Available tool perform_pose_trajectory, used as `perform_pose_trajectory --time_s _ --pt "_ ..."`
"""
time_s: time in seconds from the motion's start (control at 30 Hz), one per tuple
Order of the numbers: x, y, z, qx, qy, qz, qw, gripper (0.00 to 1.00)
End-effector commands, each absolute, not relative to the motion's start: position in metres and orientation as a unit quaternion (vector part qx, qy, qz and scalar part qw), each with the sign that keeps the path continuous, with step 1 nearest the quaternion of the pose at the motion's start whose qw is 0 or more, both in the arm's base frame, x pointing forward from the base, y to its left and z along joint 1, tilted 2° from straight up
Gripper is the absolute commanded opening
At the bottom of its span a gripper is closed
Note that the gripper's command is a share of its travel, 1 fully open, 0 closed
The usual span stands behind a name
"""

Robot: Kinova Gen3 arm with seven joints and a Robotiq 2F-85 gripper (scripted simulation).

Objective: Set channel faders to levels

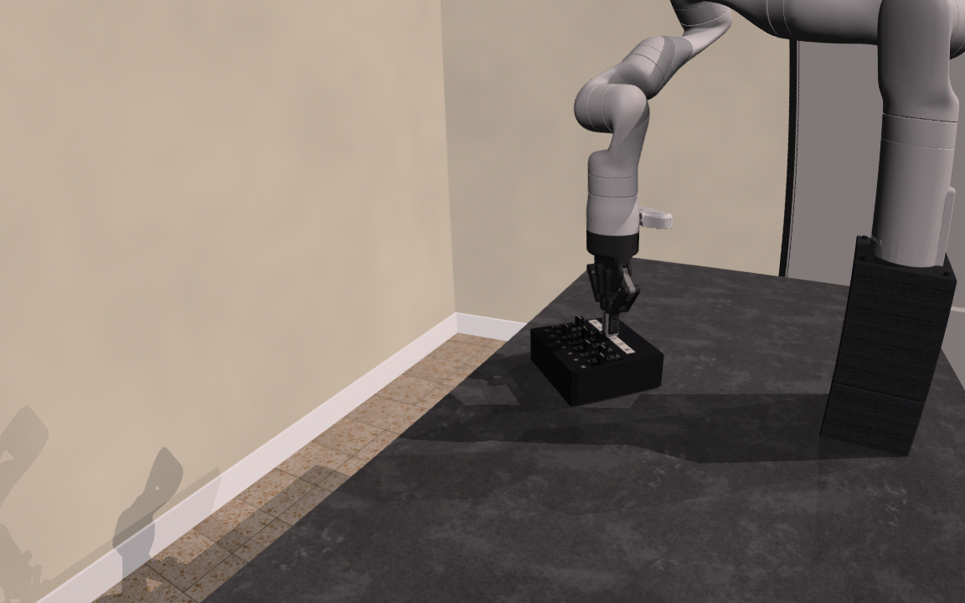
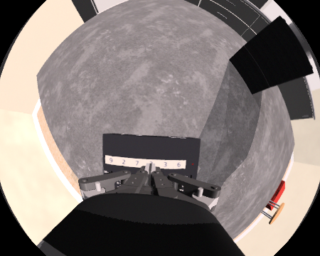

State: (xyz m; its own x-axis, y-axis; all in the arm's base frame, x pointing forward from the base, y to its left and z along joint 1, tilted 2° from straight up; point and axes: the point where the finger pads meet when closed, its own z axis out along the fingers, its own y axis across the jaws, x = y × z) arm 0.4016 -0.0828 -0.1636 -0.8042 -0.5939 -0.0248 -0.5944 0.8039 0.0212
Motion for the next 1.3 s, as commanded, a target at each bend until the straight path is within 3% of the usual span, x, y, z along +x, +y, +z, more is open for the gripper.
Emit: perform_pose_trajectory --time_s 0.0,1.27 --pt "0.403 -0.082 -0.163 -0.313 0.95 0.014 0.009 0.0" --pt "0.419 -0.07 -0.163 -0.313 0.95 0.014 0.009 0.0"
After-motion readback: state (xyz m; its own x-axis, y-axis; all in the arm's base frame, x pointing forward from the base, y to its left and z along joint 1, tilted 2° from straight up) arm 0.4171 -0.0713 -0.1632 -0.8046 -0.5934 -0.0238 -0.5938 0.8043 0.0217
